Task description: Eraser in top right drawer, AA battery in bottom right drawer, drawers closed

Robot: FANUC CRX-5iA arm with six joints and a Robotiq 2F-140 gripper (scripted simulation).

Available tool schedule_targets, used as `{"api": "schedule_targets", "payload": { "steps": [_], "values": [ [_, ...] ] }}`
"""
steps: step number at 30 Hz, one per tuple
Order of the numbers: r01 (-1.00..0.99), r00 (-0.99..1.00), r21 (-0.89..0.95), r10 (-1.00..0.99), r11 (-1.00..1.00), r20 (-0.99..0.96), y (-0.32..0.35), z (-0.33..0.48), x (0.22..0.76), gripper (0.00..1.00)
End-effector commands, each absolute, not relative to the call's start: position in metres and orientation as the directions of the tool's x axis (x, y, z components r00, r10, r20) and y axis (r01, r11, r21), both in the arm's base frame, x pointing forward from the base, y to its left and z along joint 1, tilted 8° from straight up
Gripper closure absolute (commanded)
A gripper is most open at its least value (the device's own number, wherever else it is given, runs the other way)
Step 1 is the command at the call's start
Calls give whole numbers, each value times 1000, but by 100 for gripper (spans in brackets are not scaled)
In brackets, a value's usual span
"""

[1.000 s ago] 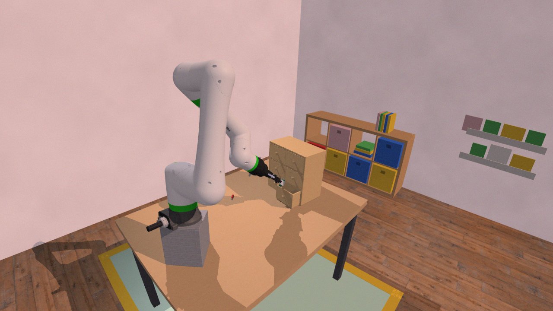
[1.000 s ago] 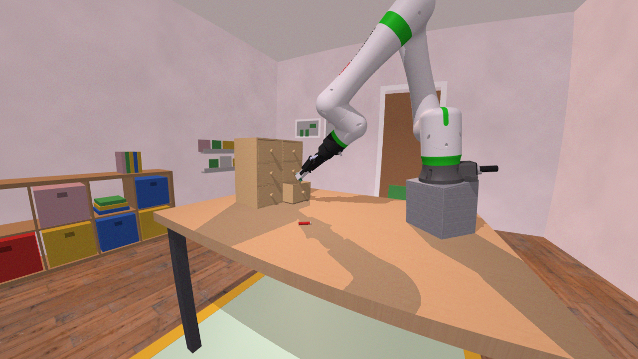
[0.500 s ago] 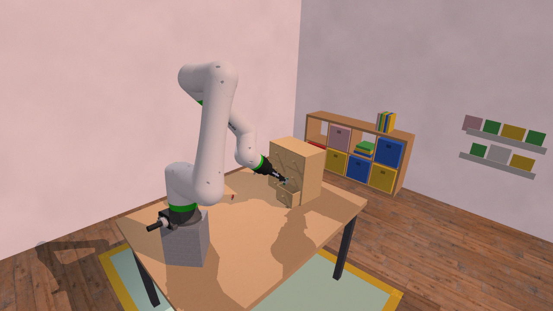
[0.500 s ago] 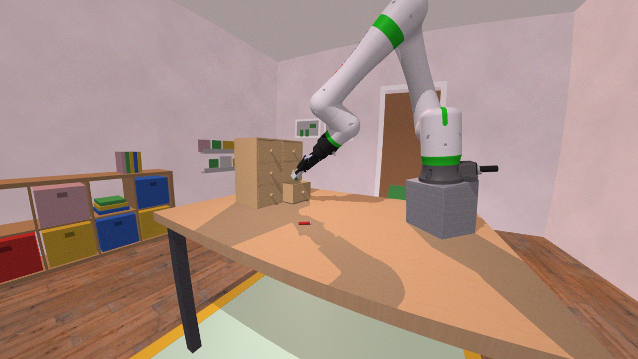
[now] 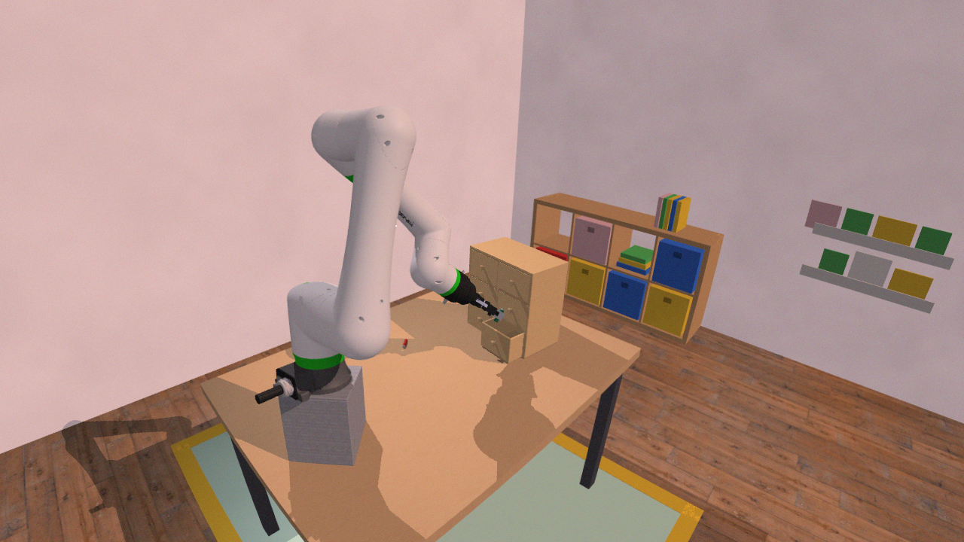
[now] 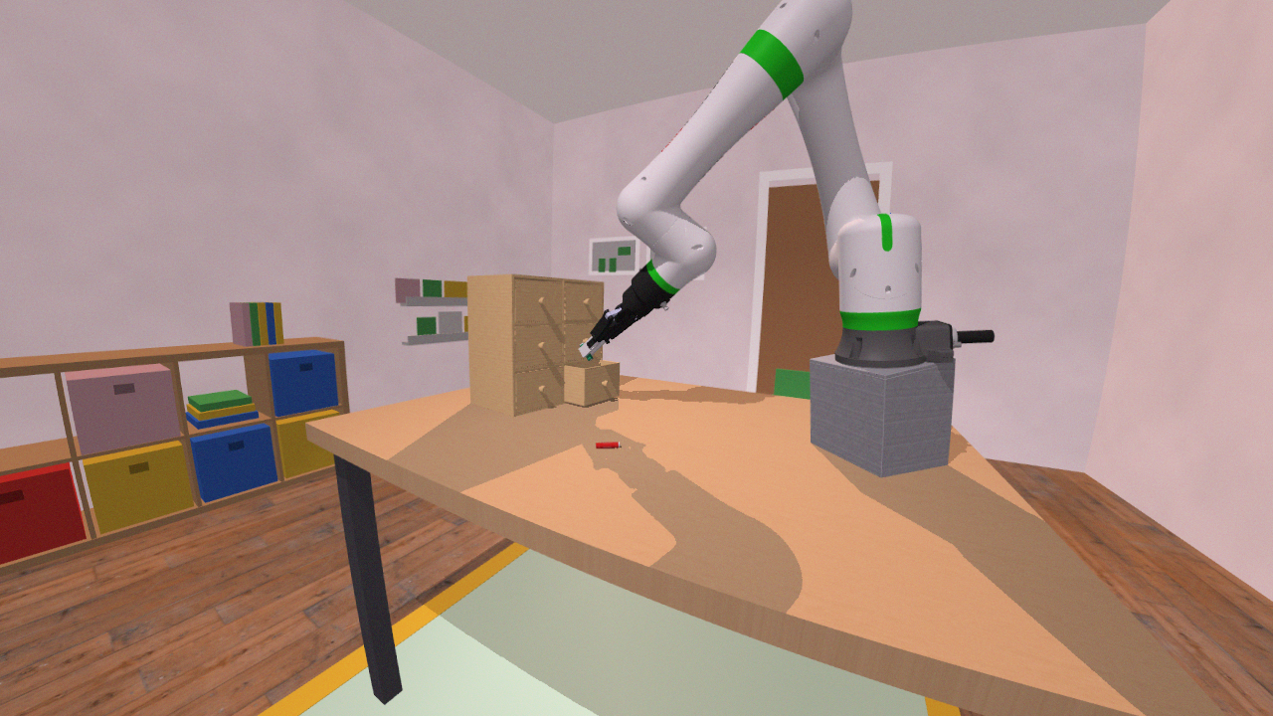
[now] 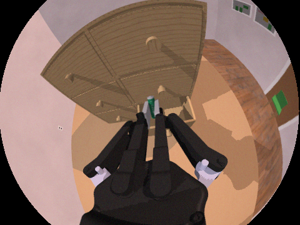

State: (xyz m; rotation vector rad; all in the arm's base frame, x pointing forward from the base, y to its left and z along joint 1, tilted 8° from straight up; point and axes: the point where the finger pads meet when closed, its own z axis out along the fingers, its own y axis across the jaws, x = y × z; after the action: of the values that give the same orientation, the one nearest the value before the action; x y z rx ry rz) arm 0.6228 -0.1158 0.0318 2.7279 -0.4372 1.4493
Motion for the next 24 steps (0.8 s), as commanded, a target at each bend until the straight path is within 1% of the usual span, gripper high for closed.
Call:
{"api": "schedule_targets", "payload": {
  "steps": [1,19,22,24],
  "values": [
    [-255,529,-111,-235,-960,815,-116,32,623,94],
    [-255,529,-111,-235,-960,815,-116,32,623,94],
    [-255,529,-111,-235,-960,815,-116,32,623,90],
    [-255,529,-111,-235,-960,815,-116,32,623,90]
  ]
}}
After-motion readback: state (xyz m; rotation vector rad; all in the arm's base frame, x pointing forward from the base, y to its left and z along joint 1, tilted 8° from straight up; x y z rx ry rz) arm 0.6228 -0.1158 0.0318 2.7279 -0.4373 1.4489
